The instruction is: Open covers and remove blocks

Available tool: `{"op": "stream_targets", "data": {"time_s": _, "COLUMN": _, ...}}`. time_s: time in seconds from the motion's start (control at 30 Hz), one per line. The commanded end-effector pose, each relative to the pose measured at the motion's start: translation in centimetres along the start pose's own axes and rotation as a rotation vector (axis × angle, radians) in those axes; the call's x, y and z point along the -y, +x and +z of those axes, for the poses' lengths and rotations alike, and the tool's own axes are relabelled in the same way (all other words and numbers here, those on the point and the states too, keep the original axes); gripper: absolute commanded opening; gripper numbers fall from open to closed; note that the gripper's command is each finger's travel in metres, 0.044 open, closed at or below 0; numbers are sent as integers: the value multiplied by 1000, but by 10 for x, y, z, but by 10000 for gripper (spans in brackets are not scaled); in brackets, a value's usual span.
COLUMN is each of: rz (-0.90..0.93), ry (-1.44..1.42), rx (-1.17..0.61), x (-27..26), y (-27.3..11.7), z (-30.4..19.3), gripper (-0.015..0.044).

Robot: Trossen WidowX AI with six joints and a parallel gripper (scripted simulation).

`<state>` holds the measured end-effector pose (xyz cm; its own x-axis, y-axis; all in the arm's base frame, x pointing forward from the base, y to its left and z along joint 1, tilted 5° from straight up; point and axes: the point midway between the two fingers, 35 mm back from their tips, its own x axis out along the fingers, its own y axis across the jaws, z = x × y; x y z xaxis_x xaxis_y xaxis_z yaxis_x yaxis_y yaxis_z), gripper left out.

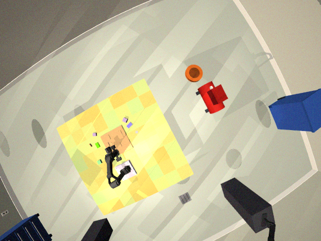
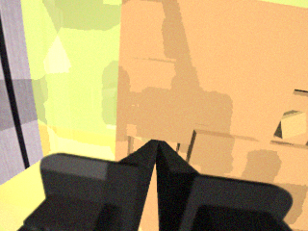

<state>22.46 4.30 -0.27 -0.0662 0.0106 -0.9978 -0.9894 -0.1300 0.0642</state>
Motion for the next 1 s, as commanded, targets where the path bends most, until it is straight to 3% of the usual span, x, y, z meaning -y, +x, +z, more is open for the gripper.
{"op": "stream_targets", "data": {"time_s": 0.0, "rz": -4, "ry": 1, "rx": 7, "x": 1, "y": 0, "z": 7, "gripper": 0}}
{"op": "stream_targets", "data": {"time_s": 0.97, "rz": -2, "ry": 0, "rx": 10, "x": -2, "y": 0, "z": 36, "gripper": 0}}
